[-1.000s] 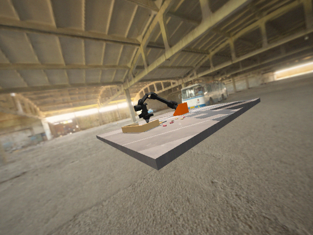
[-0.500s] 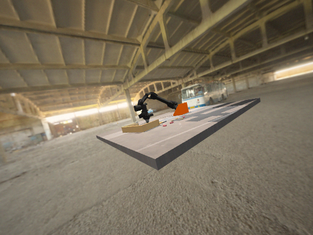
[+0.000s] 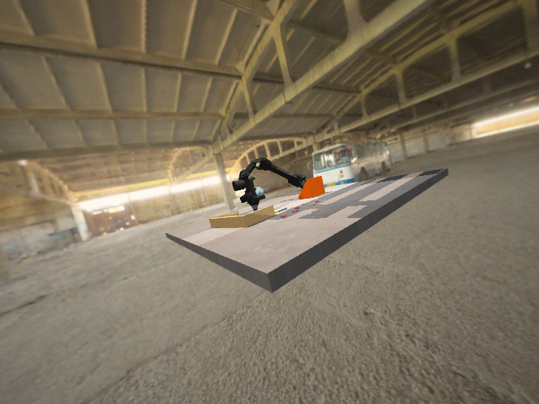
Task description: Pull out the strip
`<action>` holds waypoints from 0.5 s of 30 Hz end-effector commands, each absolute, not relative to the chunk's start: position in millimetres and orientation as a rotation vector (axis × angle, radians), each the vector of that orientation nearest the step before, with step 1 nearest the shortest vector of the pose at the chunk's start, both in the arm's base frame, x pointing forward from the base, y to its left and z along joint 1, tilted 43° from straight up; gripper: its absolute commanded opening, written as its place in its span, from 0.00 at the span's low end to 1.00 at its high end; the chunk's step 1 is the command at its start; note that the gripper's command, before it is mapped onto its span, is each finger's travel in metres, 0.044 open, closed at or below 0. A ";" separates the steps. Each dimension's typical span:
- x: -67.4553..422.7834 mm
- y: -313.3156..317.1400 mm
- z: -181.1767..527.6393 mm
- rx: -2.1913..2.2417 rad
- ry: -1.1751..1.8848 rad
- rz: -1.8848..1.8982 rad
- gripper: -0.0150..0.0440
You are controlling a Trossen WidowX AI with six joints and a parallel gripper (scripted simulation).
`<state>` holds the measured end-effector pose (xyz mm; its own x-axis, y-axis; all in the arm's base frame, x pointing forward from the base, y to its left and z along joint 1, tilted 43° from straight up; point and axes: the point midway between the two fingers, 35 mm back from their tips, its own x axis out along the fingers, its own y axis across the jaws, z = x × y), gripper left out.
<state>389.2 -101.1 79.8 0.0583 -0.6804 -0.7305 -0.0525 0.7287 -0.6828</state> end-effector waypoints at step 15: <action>357.2 -107.6 77.1 -0.643 1.473 -0.526 0.25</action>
